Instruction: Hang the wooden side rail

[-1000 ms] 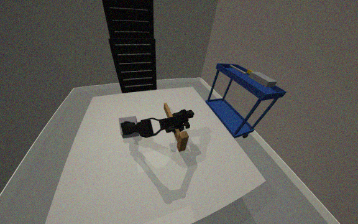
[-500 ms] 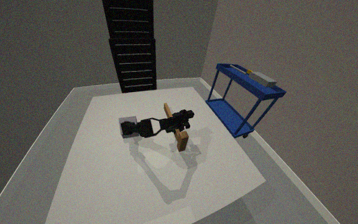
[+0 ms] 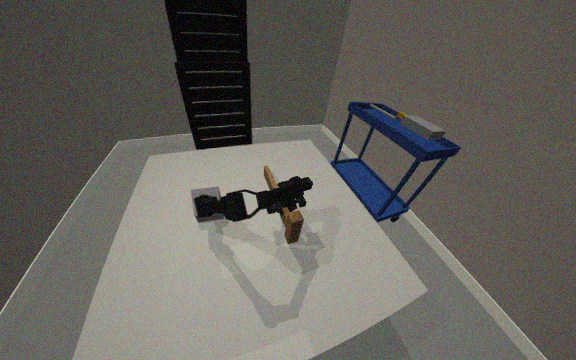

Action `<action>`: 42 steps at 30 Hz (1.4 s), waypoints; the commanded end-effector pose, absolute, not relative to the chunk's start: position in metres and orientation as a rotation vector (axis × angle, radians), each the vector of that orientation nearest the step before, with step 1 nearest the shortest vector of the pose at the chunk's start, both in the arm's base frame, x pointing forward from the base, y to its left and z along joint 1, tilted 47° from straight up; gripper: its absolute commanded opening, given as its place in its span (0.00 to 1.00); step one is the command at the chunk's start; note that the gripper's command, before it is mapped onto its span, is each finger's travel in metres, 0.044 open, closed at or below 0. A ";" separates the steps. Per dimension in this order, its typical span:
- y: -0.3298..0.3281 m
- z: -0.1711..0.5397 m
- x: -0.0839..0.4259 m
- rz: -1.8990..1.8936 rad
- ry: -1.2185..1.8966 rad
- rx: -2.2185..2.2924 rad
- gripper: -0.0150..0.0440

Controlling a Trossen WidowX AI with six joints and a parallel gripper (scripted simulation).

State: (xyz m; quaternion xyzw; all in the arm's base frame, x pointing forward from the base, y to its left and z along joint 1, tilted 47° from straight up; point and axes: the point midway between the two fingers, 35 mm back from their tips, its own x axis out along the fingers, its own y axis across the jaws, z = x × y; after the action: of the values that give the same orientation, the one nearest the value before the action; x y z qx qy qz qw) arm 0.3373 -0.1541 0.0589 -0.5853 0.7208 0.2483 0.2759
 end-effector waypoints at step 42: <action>-0.157 0.068 0.338 0.653 1.922 -1.586 0.25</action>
State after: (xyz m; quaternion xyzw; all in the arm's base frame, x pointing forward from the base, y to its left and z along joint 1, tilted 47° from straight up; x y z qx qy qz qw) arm 0.3362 -0.1577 0.0626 -0.5863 0.7200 0.2473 0.2770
